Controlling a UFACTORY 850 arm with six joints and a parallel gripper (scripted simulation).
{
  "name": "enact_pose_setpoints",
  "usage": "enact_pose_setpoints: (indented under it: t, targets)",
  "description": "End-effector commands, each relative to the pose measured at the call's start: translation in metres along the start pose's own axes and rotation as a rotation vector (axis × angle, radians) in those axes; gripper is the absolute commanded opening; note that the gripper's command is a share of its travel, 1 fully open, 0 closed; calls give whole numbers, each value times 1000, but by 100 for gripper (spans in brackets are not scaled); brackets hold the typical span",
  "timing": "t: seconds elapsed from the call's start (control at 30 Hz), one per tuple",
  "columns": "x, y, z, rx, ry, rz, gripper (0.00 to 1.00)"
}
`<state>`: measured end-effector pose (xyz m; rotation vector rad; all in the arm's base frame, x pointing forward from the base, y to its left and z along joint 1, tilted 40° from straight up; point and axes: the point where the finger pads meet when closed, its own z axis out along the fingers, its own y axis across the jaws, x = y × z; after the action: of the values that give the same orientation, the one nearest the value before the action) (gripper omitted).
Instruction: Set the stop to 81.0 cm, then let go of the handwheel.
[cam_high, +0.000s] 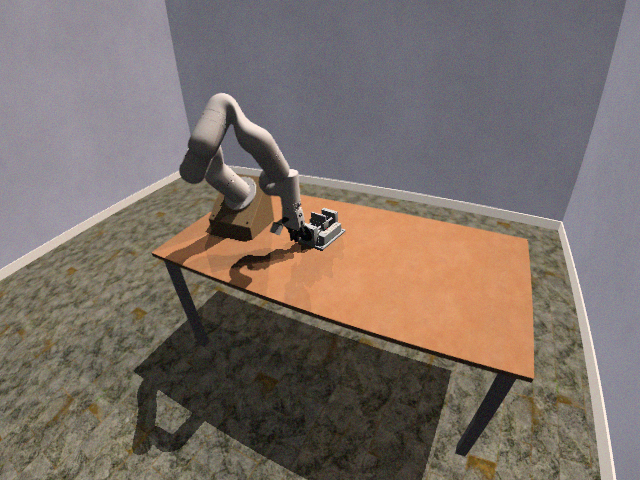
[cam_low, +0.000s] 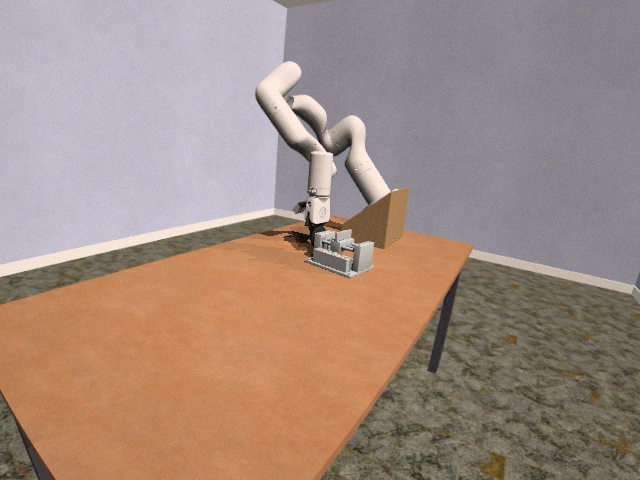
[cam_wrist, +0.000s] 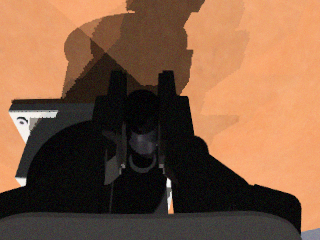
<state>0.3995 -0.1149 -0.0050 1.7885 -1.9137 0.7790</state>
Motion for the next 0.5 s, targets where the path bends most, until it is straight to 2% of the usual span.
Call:
enact_pose_setpoints:
  t: [0.0,0.47]
  targets:
    - [0,1,-8,1,0,0,6]
    - [0,-3,-23,1,0,0,6]
